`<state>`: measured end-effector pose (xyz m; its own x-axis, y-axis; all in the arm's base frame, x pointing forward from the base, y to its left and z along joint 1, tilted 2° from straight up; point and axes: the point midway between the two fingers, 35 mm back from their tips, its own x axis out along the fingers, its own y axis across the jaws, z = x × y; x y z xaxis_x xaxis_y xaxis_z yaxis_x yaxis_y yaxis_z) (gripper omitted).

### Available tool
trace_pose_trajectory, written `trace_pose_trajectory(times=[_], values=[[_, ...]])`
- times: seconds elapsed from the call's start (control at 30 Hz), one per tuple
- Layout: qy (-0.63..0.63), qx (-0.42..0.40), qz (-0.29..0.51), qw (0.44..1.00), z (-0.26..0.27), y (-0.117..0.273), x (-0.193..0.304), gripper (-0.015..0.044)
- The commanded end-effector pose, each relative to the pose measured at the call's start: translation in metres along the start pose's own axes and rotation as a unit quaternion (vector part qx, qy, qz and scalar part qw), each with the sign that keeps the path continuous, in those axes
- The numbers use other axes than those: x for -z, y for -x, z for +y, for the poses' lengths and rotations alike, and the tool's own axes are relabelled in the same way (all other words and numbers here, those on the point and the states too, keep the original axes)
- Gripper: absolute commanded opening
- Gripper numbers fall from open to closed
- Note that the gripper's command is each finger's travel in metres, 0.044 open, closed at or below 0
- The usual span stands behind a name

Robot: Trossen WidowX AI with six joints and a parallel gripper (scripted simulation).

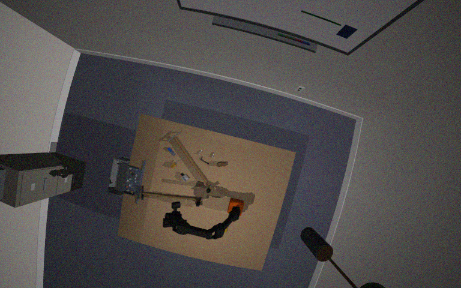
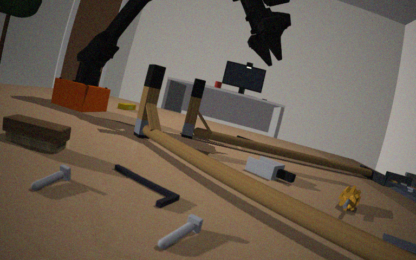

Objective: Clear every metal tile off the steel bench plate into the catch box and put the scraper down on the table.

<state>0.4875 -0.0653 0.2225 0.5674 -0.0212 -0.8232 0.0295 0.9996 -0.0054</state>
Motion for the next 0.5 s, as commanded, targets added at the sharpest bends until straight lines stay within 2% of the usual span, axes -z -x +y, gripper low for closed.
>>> trace_pose_trajectory(times=[0.0,0.47], values=[[0.005,-0.003,0.017,1.0,0.001,-0.015,0.001,0.044],[0.016,-0.013,0.071,0.997,0.007,-0.064,0.009,0.044]])
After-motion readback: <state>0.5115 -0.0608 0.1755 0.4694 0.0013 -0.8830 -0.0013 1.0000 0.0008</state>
